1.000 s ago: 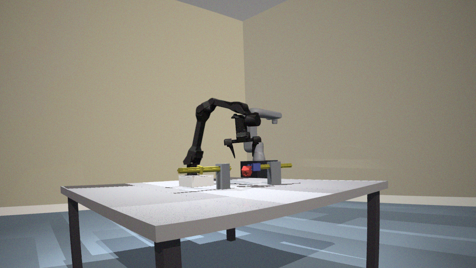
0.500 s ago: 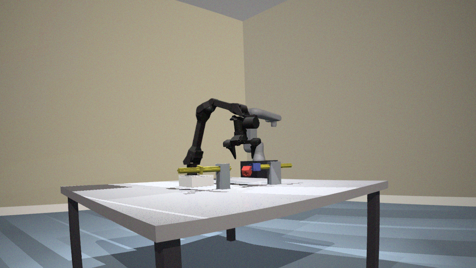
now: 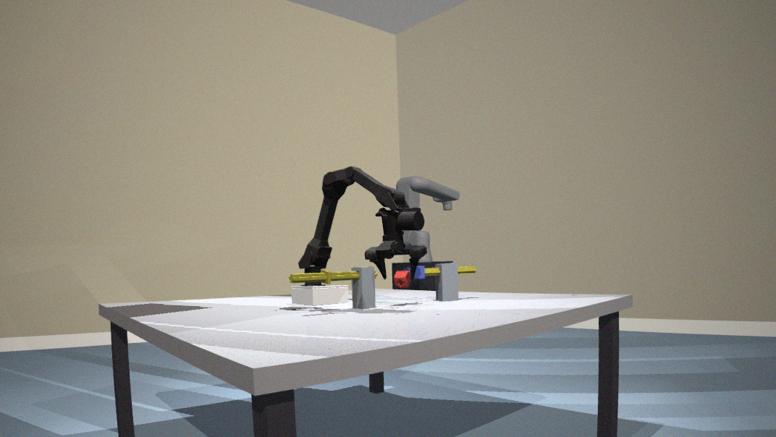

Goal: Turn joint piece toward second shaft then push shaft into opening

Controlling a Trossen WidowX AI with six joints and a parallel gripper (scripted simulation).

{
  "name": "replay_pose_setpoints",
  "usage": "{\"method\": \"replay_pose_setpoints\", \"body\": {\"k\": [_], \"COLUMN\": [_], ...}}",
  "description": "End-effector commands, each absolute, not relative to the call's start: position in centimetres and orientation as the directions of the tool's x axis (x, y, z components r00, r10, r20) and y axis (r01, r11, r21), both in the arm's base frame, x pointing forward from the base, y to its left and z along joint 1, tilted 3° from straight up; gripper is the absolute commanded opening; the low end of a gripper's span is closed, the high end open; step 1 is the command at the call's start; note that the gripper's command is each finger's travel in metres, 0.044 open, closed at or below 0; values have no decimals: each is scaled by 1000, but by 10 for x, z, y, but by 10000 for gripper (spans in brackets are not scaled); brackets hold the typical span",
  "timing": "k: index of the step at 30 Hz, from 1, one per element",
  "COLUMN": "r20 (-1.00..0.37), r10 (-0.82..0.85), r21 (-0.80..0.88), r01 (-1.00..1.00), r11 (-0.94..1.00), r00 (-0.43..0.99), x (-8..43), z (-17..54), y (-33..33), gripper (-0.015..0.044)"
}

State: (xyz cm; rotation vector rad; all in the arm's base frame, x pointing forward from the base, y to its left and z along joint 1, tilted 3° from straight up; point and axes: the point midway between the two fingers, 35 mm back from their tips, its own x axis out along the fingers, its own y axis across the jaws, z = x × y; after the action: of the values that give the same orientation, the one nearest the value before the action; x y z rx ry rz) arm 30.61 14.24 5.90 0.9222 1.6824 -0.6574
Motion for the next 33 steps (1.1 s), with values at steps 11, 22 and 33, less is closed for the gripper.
{"method": "replay_pose_setpoints", "body": {"k": [11,22,33], "r20": [-954,-954,-954], "r10": [256,256,256], "r21": [11,11,11], "r01": [836,836,837], "r11": [548,548,548], "r00": [-156,-155,-155], "x": [287,285,281], "z": [41,29,13], "y": [166,170,176], "gripper": [440,440,440]}}
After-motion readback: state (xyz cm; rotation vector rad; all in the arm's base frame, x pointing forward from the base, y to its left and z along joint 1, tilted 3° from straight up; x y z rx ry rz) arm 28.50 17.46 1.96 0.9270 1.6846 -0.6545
